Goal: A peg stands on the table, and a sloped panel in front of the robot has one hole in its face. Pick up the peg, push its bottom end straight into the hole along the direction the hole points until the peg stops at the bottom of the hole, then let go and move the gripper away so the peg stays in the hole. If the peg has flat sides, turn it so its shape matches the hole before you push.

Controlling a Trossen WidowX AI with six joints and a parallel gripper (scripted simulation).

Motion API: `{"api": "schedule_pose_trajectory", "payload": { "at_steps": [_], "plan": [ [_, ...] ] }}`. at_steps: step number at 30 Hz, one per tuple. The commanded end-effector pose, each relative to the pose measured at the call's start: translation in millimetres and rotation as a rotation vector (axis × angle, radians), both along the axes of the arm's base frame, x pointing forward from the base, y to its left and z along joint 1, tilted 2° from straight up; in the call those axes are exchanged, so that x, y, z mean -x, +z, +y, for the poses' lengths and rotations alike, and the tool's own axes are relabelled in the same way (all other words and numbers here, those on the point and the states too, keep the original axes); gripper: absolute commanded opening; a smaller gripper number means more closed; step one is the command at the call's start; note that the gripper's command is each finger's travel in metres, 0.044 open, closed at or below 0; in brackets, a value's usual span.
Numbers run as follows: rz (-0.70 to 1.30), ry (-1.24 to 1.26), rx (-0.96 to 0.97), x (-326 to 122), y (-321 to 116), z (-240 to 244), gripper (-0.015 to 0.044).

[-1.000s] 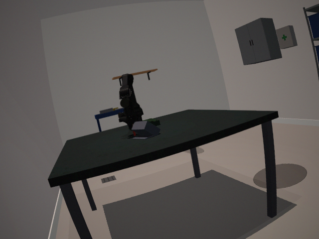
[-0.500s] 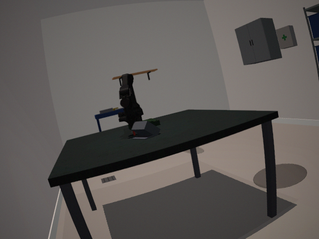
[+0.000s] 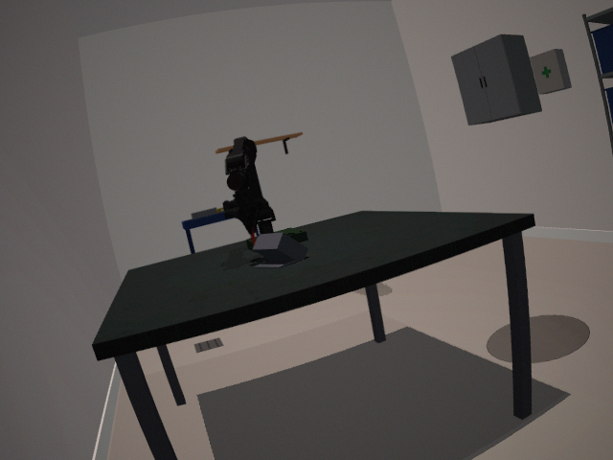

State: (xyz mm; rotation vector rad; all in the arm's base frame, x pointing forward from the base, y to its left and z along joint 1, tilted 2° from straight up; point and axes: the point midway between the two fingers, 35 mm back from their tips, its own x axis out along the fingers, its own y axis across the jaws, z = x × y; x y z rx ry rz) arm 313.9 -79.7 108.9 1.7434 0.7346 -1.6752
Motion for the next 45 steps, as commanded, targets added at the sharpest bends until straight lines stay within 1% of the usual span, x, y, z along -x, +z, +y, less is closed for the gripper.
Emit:
{"api": "schedule_pose_trajectory", "payload": {
  "at_steps": [1, 4, 45],
  "plan": [
    [-0.006, 0.000, -0.003, 0.5, 17.1, 0.2, 0.0000],
    [-0.005, -0.001, -0.004, 1.8, 22.9, -0.2, 0.0000],
    [0.006, 0.045, 0.174, -21.0, 25.4, 31.8, 0.0000]
  ]
}}
